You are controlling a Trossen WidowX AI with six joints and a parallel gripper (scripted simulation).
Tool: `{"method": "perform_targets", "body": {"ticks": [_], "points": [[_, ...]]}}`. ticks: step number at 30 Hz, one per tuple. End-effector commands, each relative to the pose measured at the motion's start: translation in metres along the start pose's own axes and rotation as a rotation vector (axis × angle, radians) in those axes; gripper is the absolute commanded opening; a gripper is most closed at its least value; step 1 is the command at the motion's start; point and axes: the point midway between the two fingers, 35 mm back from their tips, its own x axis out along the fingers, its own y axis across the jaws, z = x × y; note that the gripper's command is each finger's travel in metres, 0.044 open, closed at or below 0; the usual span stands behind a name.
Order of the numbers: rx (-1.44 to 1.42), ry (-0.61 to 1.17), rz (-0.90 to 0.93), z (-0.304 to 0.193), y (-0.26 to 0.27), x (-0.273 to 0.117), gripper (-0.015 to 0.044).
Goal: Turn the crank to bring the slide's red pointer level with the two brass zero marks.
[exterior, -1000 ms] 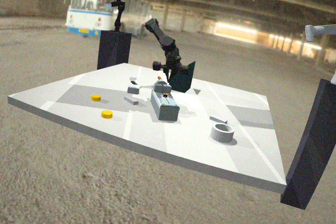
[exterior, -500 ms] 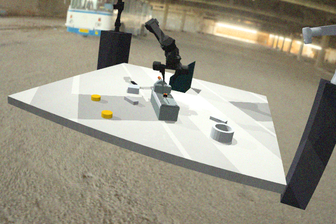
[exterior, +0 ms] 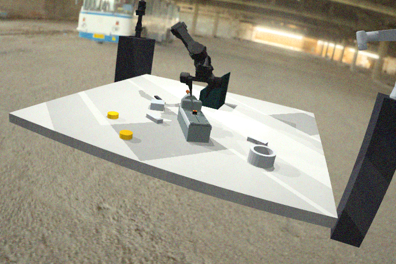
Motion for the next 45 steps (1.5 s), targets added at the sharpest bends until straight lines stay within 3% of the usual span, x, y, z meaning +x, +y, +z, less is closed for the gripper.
{"method": "perform_targets", "body": {"ticks": [1,9,29,45], "points": [[0.0,0.0,0.0,0.0,0.0,0.0,0.0204],[0.0,0.0,0.0,0.0,0.0,0.0,0.0],[0.0,0.0,0.001,0.0,0.0002,0.0,0.0],[0.0,0.0,0.001,0.0,0.0002,0.0,0.042]]}}
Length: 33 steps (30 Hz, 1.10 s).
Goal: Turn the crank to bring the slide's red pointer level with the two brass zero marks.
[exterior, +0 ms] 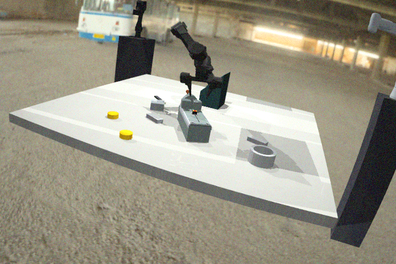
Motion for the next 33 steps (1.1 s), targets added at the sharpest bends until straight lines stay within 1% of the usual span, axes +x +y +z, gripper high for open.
{"method": "perform_targets", "body": {"ticks": [1,2,19,33], "points": [[0.0,0.0,-0.001,0.0,-0.0002,0.0,0.044],[0.0,0.0,-0.001,0.0,-0.0002,0.0,0.044],[0.0,0.0,-0.001,0.0,-0.0002,0.0,0.0],[0.0,0.0,-0.001,0.0,-0.0001,0.0,0.0]]}}
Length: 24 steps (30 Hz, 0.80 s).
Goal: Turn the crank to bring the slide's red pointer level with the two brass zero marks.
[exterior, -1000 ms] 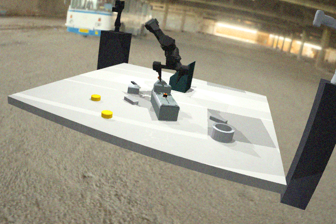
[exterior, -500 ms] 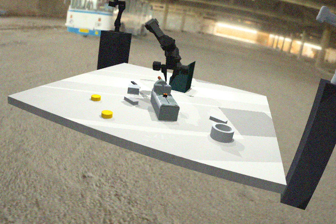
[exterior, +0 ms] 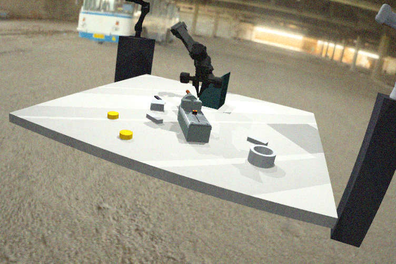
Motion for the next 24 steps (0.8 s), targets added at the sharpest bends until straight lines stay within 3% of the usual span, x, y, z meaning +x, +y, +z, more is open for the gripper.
{"method": "perform_targets", "body": {"ticks": [1,6,22,24], "points": [[0.0,0.0,0.0,0.0,0.0,0.0,0.0],[0.0,0.0,0.0,0.0,0.0,0.0,0.0],[0.0,0.0,0.0,0.0,0.0,0.0,0.042],[0.0,0.0,0.0,0.0,0.0,0.0,0.044]]}}
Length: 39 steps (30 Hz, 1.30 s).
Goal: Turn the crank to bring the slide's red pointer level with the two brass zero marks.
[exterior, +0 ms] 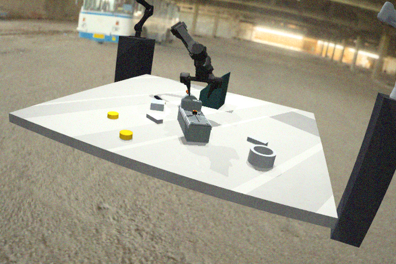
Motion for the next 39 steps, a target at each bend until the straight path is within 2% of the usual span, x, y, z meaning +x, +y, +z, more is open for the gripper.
{"method": "perform_targets", "body": {"ticks": [1,17,37,39], "points": [[0.0,0.0,-0.001,0.0,-0.0002,0.0,0.0414],[0.0,0.0,-0.001,0.0,-0.0002,0.0,0.0],[0.0,0.0,0.0,0.0,0.0,0.0,0.0],[0.0,0.0,0.0,0.0,0.0,0.0,0.0053]]}}
